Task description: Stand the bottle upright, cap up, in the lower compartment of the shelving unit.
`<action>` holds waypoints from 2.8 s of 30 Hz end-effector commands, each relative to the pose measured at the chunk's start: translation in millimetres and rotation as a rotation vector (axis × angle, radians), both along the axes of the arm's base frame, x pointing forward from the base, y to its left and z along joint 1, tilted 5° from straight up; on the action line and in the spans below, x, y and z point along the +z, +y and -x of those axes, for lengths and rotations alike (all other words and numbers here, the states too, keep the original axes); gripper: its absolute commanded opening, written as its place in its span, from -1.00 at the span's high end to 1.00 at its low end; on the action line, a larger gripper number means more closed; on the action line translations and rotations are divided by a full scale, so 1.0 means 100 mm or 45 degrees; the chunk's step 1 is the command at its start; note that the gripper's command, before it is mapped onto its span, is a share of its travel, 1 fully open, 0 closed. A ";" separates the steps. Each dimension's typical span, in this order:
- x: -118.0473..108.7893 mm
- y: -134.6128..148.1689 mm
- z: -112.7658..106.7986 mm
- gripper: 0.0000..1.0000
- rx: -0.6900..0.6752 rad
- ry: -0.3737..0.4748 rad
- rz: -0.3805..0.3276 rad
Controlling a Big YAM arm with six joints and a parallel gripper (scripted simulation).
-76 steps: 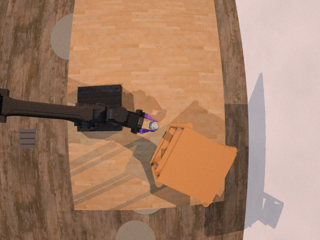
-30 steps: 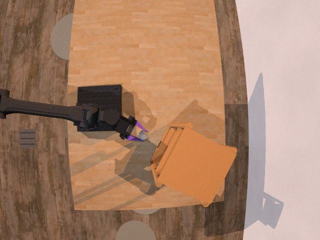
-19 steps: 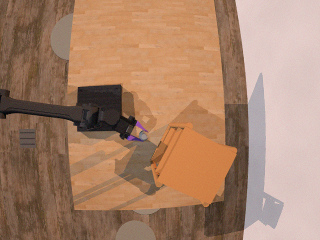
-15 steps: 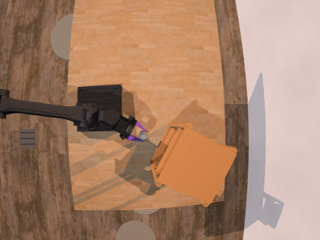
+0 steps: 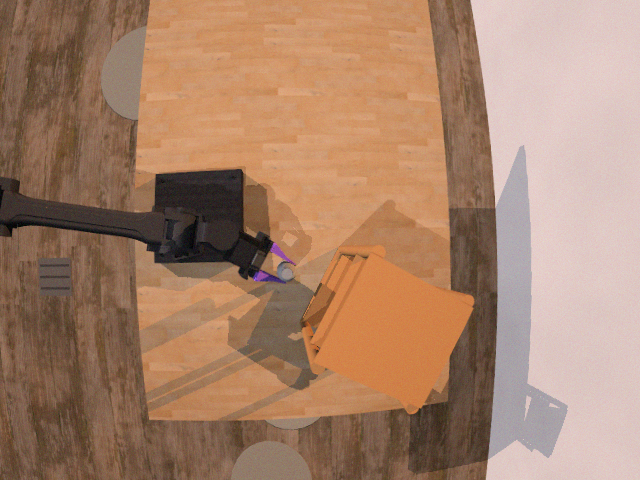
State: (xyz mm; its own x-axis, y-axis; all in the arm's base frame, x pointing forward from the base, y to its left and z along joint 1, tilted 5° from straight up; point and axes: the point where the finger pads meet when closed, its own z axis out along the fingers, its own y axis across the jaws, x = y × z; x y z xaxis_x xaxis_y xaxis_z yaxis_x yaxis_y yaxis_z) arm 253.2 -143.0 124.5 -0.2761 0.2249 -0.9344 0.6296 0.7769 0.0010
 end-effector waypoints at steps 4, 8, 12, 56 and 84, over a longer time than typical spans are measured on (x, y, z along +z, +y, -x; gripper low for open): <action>0.28 -0.06 -0.06 0.43 -0.011 -0.057 0.030; 0.36 -0.07 -0.08 0.43 -0.012 -0.075 0.035; 0.40 -0.07 -0.10 0.43 -0.012 -0.085 0.039; 0.31 -0.50 -0.63 0.43 -0.008 -0.090 0.054; 0.34 -0.53 -0.68 0.43 -0.011 -0.093 0.047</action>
